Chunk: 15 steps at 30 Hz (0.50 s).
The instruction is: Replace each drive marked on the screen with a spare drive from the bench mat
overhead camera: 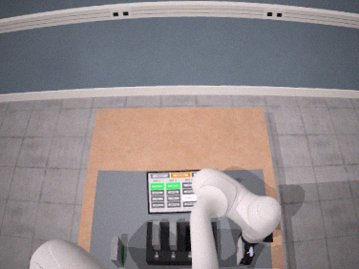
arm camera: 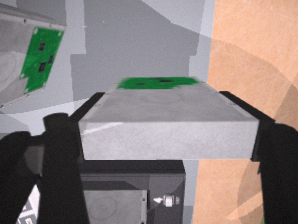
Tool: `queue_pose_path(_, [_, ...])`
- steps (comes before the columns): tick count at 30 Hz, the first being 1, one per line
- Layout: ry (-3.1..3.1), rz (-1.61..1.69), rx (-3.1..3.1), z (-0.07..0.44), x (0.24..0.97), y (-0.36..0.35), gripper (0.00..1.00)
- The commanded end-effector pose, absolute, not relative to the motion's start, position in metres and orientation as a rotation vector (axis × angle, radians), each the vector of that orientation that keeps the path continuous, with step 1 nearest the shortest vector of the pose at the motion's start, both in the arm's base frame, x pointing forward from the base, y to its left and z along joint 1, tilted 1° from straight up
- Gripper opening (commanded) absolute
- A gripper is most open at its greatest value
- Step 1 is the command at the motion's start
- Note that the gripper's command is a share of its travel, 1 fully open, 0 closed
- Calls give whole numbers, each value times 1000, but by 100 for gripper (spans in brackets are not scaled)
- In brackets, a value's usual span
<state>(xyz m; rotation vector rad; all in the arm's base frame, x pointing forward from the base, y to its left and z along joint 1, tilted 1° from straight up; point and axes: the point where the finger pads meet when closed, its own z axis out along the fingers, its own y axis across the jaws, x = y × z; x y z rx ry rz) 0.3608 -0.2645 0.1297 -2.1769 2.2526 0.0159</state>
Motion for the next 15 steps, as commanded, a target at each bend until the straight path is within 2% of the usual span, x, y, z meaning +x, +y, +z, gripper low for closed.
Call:
queue_pose_path(1, [2252, 14, -2176, 128, 361, -265, 10])
queue_pose_path(15, [2252, 14, -2176, 126, 361, -265, 10])
